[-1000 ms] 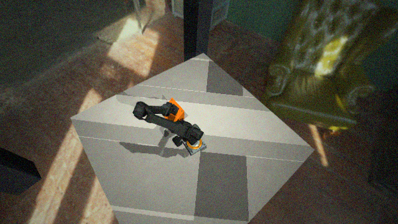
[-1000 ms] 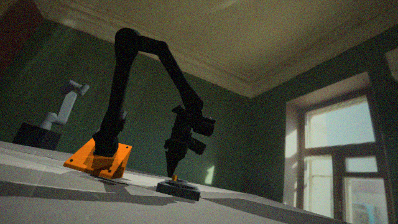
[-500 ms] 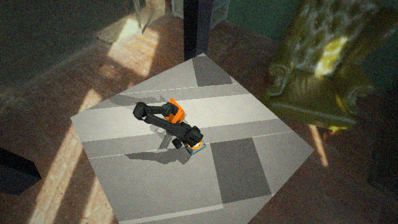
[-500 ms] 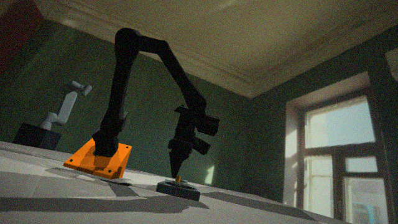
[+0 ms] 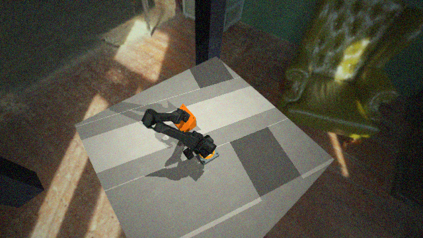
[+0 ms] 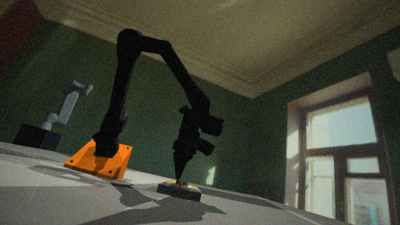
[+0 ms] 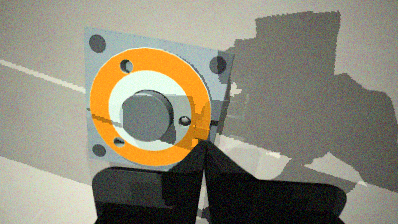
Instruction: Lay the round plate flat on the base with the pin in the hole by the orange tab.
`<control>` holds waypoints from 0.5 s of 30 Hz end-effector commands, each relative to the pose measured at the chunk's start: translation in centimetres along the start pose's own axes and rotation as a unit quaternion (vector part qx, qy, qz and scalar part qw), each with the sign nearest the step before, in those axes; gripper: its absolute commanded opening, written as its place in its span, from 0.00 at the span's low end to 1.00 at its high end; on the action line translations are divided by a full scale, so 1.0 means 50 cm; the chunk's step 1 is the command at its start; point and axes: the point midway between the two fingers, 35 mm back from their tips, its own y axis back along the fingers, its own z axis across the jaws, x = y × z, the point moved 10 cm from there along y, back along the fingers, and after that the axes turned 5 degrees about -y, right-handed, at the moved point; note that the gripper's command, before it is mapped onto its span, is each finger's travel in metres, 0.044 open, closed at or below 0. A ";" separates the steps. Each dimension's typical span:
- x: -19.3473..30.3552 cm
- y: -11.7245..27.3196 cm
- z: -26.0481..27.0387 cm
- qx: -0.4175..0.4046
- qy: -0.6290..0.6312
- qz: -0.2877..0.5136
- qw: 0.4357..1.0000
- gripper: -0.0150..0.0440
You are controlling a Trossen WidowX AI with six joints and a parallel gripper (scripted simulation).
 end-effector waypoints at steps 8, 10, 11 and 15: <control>-0.001 0.088 0.002 0.002 0.001 0.000 1.000 0.25; -0.001 0.093 0.003 0.002 0.001 0.000 1.000 0.25; -0.001 0.073 0.005 0.005 0.006 -0.001 1.000 0.25; -0.001 0.073 0.005 0.005 0.006 -0.001 1.000 0.25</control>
